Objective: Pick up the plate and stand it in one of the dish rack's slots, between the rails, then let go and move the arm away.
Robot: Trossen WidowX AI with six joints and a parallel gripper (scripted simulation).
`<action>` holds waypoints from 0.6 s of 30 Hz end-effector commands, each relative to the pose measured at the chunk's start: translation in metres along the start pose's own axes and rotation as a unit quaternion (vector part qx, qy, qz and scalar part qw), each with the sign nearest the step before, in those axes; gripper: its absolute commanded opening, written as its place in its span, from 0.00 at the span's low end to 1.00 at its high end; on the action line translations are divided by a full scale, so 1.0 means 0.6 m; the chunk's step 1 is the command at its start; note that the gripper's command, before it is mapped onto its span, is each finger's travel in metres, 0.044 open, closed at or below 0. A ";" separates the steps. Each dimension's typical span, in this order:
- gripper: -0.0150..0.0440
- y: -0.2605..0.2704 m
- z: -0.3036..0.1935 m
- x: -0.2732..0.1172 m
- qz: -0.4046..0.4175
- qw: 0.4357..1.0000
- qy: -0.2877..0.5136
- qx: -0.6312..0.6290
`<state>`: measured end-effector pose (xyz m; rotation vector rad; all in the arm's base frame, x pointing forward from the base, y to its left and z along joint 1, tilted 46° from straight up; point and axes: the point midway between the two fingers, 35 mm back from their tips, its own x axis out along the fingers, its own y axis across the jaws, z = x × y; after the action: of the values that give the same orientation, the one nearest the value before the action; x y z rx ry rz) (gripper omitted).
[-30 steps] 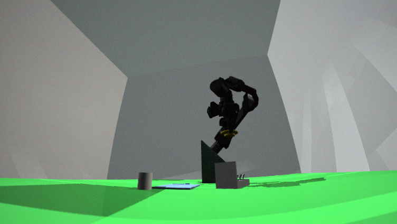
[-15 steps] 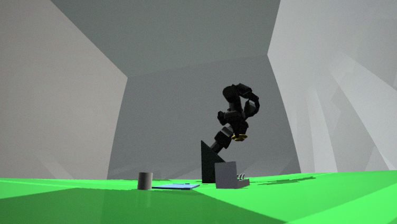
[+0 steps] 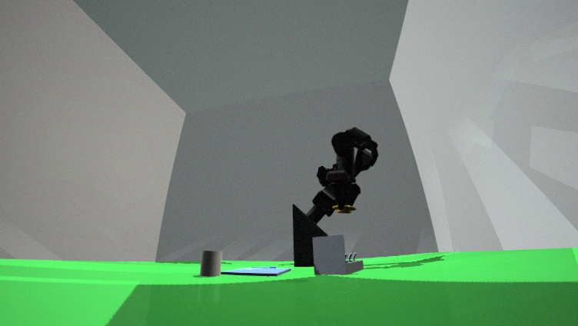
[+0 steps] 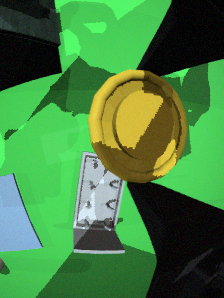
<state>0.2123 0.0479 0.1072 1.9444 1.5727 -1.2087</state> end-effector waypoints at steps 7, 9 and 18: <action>0.25 0.004 0.035 0.051 0.006 0.991 -0.116 -0.063; 0.25 0.005 0.040 0.059 0.009 0.987 -0.138 -0.076; 0.25 0.016 0.061 0.091 0.034 0.963 -0.229 -0.138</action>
<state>0.2083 0.0524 0.0504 1.4788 1.3840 -1.2265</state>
